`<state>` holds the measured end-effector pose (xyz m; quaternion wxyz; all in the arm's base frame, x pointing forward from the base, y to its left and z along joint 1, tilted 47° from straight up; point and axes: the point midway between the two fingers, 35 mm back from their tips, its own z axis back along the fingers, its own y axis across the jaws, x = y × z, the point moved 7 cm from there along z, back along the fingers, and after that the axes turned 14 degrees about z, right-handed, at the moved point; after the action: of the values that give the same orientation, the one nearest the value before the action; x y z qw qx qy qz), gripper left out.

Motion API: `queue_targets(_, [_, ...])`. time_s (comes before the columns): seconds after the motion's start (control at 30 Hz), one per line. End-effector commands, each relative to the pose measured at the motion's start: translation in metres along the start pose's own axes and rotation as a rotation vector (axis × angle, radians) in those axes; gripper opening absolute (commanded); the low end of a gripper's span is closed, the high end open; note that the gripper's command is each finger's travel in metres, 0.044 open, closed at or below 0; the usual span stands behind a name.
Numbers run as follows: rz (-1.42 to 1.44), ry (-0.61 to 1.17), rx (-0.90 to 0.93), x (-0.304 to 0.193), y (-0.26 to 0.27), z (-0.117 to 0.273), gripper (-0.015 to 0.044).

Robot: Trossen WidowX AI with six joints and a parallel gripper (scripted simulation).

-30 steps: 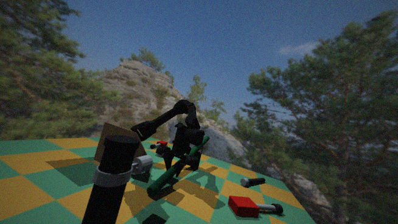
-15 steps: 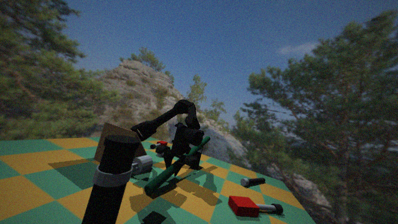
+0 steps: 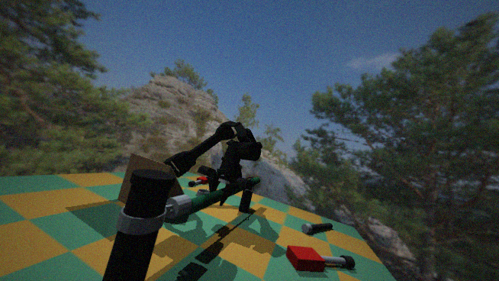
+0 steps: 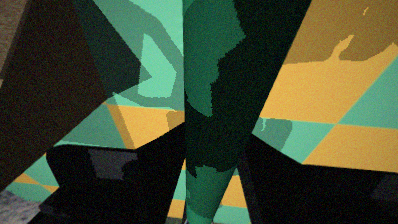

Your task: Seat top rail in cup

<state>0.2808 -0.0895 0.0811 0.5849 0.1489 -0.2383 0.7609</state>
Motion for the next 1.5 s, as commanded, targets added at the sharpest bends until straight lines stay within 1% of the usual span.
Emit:
queue_targets(0.0, [0.006,0.042,0.009,-0.005,0.001,0.011,0.0000])
queue_targets(0.4, [-0.001,0.018,0.006,-0.002,0.001,0.005,0.0000])
queue_targets(1.47, [0.000,0.016,0.008,-0.015,0.001,0.013,0.0000])
